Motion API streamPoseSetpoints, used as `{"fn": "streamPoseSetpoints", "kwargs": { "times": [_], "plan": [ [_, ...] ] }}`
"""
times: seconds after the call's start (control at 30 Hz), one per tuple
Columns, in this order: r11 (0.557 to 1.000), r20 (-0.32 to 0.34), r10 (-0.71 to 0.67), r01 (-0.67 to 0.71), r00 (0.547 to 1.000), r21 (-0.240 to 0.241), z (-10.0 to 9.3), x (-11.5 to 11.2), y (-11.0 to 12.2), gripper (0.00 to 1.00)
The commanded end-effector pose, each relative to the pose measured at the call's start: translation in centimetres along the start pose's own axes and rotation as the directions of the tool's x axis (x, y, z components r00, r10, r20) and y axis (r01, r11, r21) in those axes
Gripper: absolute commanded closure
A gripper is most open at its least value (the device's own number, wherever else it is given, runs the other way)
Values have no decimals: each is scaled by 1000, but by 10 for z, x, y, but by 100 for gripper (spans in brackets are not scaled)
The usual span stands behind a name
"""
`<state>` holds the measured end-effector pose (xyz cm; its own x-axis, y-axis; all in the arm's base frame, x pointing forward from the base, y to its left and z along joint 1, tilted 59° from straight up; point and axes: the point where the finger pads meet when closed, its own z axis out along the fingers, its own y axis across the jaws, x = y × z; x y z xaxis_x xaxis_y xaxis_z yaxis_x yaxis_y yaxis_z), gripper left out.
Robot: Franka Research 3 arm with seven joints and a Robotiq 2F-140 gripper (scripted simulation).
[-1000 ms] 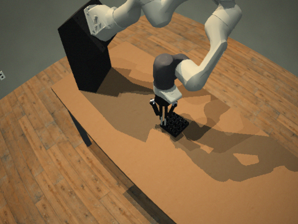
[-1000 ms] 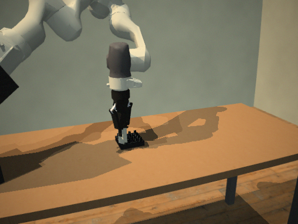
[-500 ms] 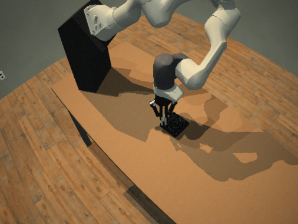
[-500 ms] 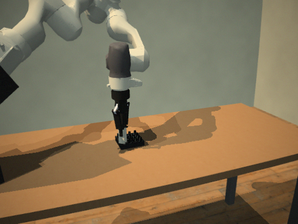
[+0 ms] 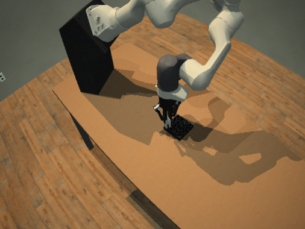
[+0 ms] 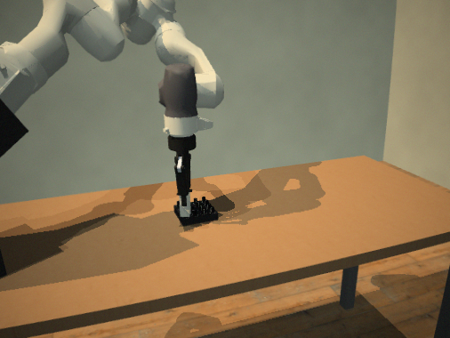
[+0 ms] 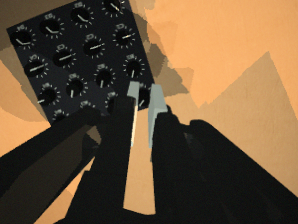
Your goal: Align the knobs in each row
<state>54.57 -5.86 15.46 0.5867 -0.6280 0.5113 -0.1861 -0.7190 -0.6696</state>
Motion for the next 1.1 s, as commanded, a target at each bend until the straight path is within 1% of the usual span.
{"fn": "streamPoseSetpoints", "kwargs": {
  "times": [0.0, 0.27, 0.5, 0.57, 0.83, 1.07],
  "plan": [
    [993, -14, -121, 121, 993, 15, 0, 1, 0, 95],
    [961, -16, -275, 275, 961, 12, 0, 1, 0, 95],
    [929, -17, -370, 370, 929, 11, 0, 1, 0, 95],
    [929, -17, -370, 370, 929, 11, 0, 1, 0, 95],
    [900, -18, -435, 435, 900, 9, 0, 1, 0, 95],
    [888, -18, -460, 460, 888, 9, 0, 1, 0, 95]
  ]
}}
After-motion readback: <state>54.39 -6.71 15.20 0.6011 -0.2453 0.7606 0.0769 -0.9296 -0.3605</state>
